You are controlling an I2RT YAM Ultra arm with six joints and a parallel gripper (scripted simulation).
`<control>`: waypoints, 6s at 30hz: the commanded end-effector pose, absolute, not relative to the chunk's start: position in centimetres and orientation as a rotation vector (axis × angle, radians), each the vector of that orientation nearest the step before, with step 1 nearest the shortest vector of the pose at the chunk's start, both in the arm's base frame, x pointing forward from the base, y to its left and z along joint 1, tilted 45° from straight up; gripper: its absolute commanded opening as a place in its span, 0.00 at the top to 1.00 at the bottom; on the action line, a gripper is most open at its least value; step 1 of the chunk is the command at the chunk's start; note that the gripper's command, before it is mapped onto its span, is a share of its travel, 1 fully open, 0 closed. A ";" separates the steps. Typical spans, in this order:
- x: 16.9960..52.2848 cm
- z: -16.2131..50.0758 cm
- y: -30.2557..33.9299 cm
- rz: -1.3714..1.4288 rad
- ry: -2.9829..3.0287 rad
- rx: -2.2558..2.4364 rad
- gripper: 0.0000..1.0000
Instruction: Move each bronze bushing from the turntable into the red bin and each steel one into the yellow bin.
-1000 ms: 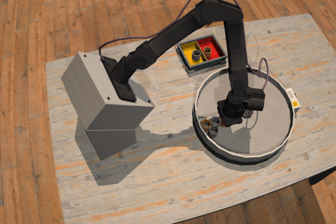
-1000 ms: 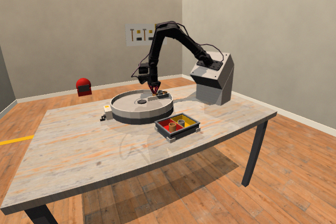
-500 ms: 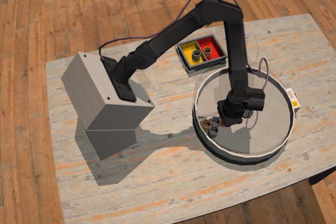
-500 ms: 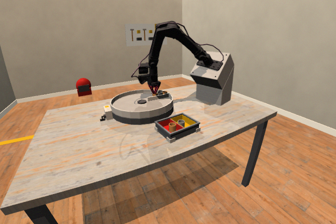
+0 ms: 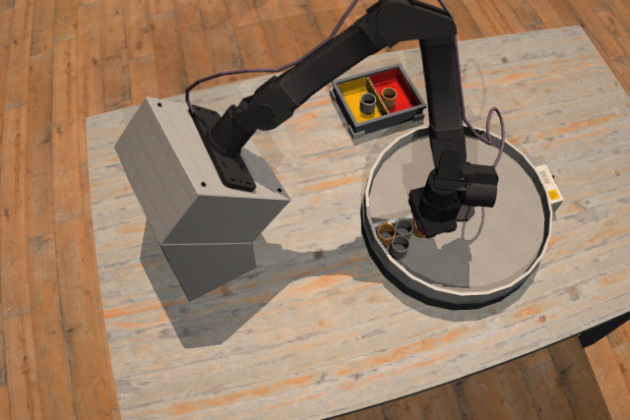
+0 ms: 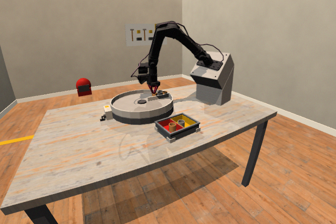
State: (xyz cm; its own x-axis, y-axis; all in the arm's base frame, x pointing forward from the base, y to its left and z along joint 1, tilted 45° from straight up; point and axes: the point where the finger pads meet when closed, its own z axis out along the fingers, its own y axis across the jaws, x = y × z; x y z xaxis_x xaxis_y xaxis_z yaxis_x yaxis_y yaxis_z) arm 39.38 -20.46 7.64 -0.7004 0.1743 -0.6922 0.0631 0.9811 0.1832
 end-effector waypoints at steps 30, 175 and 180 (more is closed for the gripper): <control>38.8 7.5 -20.5 0.203 2.351 0.181 1.00; 42.7 25.6 13.2 0.195 2.347 0.171 1.00; 43.2 26.3 15.3 0.196 2.346 0.171 1.00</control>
